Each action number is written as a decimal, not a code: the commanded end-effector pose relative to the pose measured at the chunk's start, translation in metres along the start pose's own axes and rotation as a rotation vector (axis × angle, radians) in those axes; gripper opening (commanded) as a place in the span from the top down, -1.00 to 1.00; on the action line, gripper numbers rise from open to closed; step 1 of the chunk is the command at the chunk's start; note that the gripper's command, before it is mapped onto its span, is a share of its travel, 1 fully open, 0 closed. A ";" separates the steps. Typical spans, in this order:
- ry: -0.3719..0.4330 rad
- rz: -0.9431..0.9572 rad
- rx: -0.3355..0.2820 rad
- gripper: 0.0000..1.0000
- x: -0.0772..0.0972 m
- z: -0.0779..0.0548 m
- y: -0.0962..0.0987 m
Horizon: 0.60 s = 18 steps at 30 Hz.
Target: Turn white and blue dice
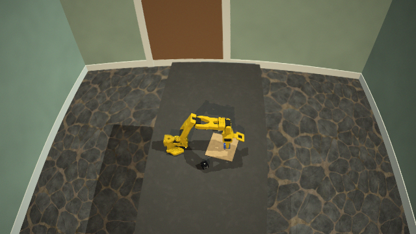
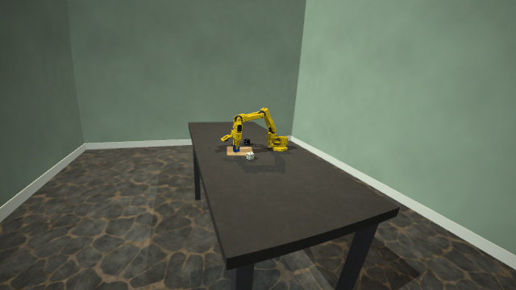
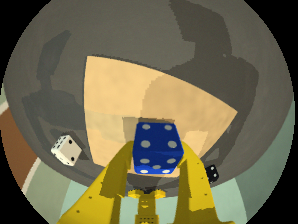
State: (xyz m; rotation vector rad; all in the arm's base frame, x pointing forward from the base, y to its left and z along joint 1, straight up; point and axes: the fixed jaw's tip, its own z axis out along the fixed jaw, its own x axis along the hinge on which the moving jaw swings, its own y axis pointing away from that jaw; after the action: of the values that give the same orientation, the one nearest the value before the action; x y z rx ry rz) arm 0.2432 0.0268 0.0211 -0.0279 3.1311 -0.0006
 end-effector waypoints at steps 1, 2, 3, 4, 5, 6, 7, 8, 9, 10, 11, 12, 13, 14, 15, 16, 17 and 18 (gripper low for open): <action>-0.037 0.006 -0.003 0.70 -0.004 -0.006 -0.002; -0.037 0.006 -0.003 0.67 -0.004 -0.006 -0.002; -0.037 0.006 -0.003 0.66 -0.004 -0.006 -0.002; -0.037 0.006 -0.003 0.66 -0.004 -0.006 -0.002; -0.037 0.006 -0.003 0.65 -0.004 -0.006 -0.002; -0.037 0.006 -0.003 0.65 -0.004 -0.006 -0.002; -0.037 0.006 -0.003 0.65 -0.004 -0.006 -0.002; -0.037 0.006 -0.003 0.65 -0.004 -0.006 -0.002; -0.037 0.006 -0.003 0.65 -0.004 -0.006 -0.002; -0.037 0.006 -0.003 0.65 -0.004 -0.006 -0.002; -0.037 0.006 -0.003 0.65 -0.004 -0.006 -0.002; -0.037 0.006 -0.003 0.64 -0.004 -0.006 -0.002; -0.037 0.006 -0.003 0.63 -0.004 -0.006 -0.002; -0.037 0.006 -0.003 0.62 -0.004 -0.006 -0.002; -0.037 0.006 -0.003 0.61 -0.004 -0.006 -0.002; -0.037 0.006 -0.003 0.59 -0.004 -0.006 -0.002; -0.037 0.006 -0.003 0.58 -0.004 -0.006 -0.002; -0.037 0.006 -0.003 0.56 -0.004 -0.006 -0.002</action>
State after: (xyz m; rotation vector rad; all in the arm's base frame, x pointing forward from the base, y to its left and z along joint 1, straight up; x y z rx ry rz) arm 0.2432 0.0268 0.0212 -0.0278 3.1308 -0.0005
